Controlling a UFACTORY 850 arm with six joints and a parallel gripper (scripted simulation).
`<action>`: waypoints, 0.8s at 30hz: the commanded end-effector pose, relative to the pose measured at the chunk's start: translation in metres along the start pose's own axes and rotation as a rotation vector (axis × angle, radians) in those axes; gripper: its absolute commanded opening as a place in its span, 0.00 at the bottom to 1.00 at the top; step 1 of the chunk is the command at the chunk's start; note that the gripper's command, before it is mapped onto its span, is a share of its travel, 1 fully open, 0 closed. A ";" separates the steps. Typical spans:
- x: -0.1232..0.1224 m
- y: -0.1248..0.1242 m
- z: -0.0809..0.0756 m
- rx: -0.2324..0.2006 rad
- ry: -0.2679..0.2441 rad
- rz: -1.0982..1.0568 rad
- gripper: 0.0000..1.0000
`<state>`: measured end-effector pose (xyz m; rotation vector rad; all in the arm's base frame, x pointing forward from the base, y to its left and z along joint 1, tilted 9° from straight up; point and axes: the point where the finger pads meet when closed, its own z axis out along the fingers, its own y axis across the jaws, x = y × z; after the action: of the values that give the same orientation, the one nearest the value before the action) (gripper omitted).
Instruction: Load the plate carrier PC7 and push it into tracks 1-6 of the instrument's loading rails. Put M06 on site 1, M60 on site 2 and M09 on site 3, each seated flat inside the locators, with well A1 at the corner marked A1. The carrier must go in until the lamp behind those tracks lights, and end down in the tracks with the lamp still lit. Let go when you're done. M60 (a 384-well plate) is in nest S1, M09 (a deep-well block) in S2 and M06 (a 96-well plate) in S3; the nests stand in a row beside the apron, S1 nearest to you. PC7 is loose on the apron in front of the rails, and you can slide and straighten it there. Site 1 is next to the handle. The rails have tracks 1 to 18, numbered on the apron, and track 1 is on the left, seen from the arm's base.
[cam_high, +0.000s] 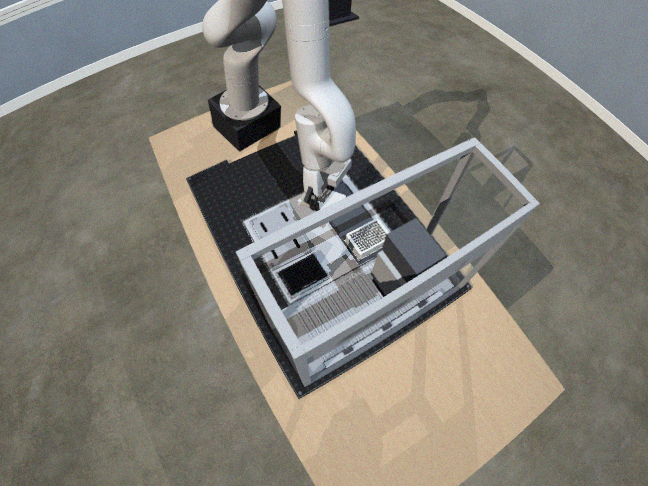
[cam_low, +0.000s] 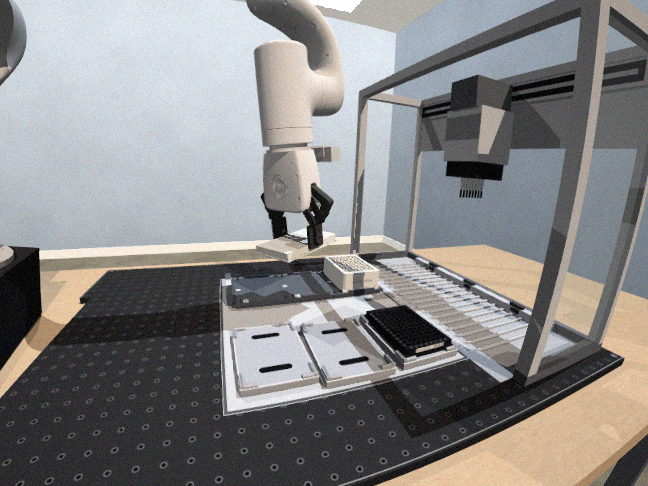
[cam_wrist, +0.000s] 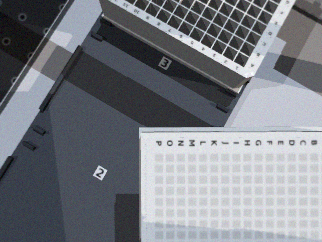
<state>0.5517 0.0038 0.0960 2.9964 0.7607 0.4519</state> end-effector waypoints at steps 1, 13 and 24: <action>0.018 -0.010 0.001 0.025 -0.123 0.144 0.00; 0.061 -0.037 0.006 0.004 -0.127 0.477 0.00; 0.084 -0.052 0.008 0.001 -0.127 0.526 0.00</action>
<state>0.5993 0.0890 0.1055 3.1734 -0.0403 0.5597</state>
